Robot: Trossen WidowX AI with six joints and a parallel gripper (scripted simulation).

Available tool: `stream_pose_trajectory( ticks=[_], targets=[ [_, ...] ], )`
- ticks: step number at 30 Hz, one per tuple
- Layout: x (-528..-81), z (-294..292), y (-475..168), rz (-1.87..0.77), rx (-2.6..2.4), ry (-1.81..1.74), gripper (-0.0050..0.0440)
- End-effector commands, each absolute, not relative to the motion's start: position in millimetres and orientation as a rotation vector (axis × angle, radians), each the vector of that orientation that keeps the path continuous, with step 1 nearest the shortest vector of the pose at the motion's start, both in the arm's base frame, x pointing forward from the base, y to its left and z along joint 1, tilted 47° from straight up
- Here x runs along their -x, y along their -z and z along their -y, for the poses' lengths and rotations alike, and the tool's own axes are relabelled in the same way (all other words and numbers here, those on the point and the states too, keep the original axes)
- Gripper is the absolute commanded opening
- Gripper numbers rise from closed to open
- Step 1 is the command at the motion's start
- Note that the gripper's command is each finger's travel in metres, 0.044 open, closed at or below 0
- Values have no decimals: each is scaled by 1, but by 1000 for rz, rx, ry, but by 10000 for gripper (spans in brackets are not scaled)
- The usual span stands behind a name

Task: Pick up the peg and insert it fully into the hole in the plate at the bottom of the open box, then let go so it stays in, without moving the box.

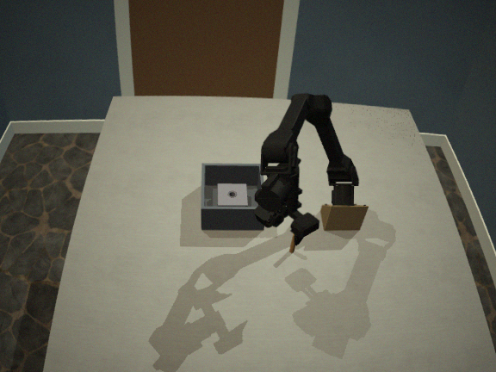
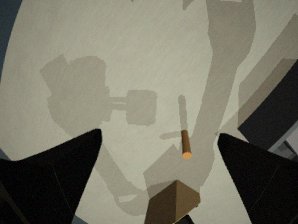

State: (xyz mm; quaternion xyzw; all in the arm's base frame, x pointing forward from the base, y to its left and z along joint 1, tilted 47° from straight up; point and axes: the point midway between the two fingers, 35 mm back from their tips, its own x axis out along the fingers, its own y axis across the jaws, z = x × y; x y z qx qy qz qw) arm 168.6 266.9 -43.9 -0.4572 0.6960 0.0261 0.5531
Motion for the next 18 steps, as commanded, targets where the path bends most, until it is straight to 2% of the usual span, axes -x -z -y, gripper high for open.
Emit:
stream_pose_trajectory(
  ticks=[1, 6, 18],
  targets=[
    [-163, -257, 36, -1589, 942, 117, 440],
    [-159, -248, 33, -1543, 829, 259, 440],
    [-141, -208, 20, -1236, 317, 791, 440]
  ],
)
